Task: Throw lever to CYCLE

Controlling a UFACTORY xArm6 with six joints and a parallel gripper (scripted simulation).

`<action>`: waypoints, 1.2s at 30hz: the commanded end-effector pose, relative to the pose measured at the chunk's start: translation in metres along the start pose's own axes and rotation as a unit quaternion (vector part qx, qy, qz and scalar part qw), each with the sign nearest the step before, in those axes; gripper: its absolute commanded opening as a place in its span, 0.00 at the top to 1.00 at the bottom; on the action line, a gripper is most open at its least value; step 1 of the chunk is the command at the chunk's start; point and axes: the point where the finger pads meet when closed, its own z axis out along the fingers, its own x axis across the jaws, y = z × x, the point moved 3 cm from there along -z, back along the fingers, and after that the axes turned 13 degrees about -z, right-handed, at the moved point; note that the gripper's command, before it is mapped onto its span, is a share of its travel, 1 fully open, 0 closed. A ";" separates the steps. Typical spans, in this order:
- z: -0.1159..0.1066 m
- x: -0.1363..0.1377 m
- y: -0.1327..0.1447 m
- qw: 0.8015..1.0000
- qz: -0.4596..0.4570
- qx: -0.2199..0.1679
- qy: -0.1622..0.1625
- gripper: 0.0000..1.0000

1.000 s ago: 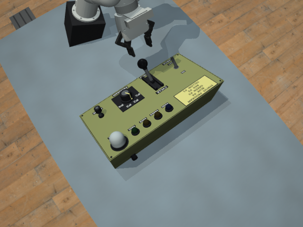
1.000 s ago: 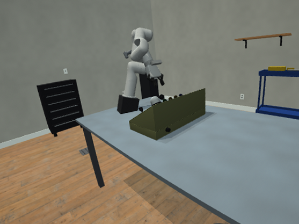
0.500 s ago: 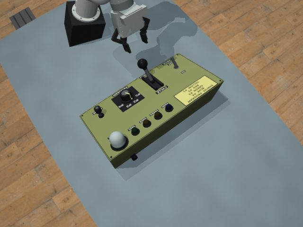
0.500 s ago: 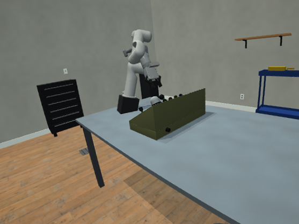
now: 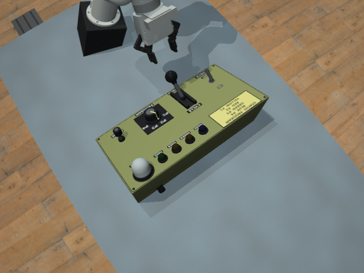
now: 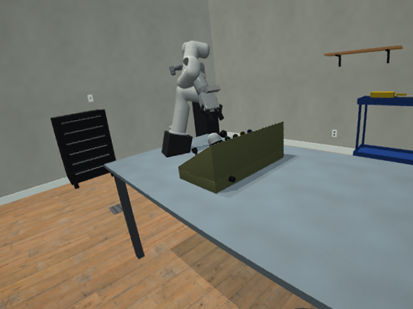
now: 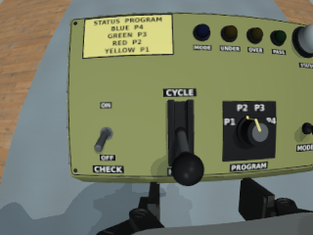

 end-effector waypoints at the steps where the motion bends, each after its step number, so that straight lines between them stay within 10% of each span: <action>1: 0.000 0.000 -0.001 1.000 0.000 0.001 0.001 0.24; 36: 0.036 0.001 -0.001 1.000 0.000 0.001 0.000 0.24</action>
